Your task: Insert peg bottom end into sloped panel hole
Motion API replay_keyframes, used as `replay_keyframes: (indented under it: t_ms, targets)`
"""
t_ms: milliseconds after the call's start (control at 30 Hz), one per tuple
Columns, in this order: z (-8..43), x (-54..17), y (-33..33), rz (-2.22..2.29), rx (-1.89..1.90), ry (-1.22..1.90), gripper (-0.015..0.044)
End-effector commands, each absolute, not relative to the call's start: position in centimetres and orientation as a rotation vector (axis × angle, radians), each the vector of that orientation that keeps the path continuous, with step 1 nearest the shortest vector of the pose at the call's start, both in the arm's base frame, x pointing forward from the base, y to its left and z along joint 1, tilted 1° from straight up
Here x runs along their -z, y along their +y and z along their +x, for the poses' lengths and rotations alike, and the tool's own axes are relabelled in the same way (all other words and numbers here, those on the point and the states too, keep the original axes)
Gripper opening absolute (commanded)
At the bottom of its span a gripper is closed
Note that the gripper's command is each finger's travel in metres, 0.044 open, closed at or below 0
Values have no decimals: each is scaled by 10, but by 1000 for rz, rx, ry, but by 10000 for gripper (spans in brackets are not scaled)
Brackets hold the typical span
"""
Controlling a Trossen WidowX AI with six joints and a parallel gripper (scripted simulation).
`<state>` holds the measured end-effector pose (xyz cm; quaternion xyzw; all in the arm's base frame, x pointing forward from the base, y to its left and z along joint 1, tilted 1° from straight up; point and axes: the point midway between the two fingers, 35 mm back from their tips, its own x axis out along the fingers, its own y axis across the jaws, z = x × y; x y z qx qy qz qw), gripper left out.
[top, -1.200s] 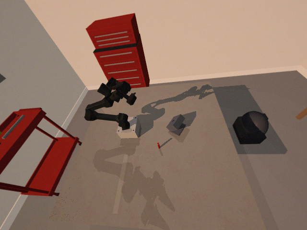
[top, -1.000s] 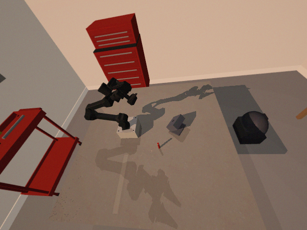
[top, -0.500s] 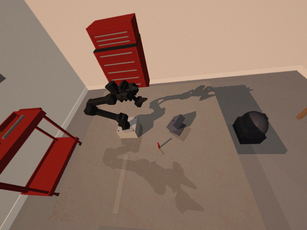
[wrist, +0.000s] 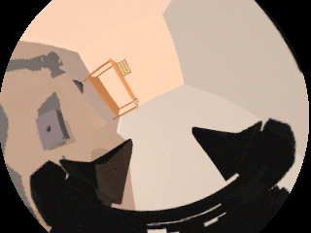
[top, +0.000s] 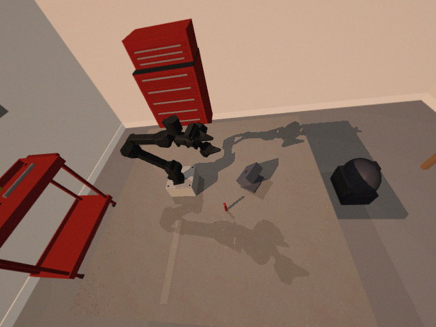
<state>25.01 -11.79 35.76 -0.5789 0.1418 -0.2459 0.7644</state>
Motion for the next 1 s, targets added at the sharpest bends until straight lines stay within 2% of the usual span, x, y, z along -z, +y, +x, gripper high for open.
replay_keyframes:
  t_ms: [0, 967]
  targets:
    - [261, -344, -124, -1212, 494, 360, 440]
    - [299, -235, -167, -779, 319, 752, 440]
